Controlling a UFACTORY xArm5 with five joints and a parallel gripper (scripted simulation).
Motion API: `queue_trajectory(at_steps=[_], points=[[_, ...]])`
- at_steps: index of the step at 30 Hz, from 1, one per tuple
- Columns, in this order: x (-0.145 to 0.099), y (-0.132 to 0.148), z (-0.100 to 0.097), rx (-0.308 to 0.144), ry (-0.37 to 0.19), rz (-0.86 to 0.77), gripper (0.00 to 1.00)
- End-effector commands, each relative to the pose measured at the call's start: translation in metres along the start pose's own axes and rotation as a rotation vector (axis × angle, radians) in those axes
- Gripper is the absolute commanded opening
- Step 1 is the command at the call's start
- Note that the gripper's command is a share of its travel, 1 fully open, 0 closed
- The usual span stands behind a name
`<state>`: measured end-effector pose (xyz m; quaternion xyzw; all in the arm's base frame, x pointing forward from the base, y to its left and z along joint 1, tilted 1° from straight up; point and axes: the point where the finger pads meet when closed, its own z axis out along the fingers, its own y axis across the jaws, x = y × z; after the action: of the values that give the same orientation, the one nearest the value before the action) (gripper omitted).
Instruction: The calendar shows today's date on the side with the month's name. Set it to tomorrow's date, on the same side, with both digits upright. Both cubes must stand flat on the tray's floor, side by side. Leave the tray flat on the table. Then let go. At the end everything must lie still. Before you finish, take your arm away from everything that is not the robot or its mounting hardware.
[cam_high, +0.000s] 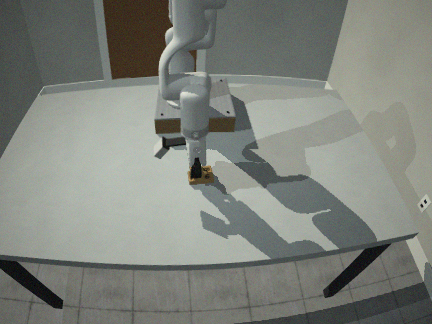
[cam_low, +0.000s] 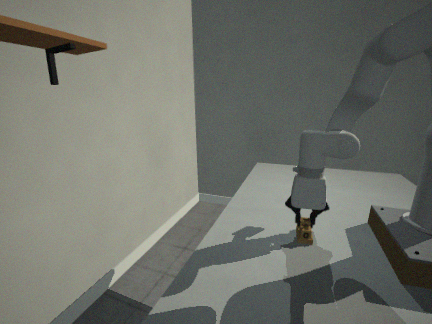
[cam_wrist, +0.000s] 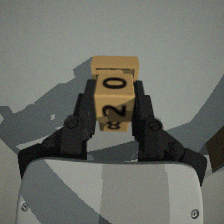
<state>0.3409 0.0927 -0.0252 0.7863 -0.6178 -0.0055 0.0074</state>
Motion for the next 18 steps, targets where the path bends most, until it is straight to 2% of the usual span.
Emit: queue_trajectory(at_steps=[1,18], points=[[-0.0001,-0.0012,-0.0001,0.003,0.000,0.000,0.29],[-0.0007,-0.0011,0.0064,0.003,0.000,0.000,0.29]])
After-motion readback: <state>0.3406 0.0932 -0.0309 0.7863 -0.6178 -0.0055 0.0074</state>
